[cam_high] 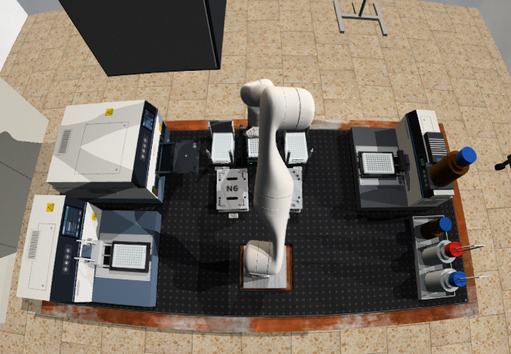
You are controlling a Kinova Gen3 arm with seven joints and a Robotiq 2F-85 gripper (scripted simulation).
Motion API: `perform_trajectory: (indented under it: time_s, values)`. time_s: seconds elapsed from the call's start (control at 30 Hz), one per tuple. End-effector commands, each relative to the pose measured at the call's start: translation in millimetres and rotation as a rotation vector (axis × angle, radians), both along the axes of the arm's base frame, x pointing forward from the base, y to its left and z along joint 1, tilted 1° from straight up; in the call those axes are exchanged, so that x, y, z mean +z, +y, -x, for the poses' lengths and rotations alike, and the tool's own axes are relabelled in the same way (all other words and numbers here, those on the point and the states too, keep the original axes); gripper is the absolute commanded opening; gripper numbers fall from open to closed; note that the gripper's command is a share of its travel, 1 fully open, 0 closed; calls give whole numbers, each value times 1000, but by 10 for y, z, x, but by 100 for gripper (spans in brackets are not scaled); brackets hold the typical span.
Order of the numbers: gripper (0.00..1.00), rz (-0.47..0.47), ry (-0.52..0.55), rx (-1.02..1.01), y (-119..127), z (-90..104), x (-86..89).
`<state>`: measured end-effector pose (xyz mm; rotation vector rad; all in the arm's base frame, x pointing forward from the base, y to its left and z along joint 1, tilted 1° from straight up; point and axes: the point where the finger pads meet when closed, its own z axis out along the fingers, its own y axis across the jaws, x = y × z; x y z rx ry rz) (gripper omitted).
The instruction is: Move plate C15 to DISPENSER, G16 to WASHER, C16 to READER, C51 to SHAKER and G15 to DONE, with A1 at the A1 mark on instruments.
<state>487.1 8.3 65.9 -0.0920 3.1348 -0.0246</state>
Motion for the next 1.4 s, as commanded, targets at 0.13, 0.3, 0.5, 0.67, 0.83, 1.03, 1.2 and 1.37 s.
perform_trajectory:
  time_s: [0.13, 0.3, 0.5, 0.67, 0.83, 1.03, 1.2, 1.37]
  values:
    - [100, 0, -2, 0, 0, -6, -55]
    - [100, 0, -2, 0, 0, -6, -54]
    - [100, 0, -2, 0, 0, -6, -55]
    - [100, 0, -2, 0, 0, -6, -60]
    - [100, 0, -2, 0, -1, -6, -77]
    - [100, 0, -2, 0, -1, -6, -90]
    - [100, 0, -2, 0, -1, -6, -107]
    - [100, 0, -2, 0, -1, -6, -123]
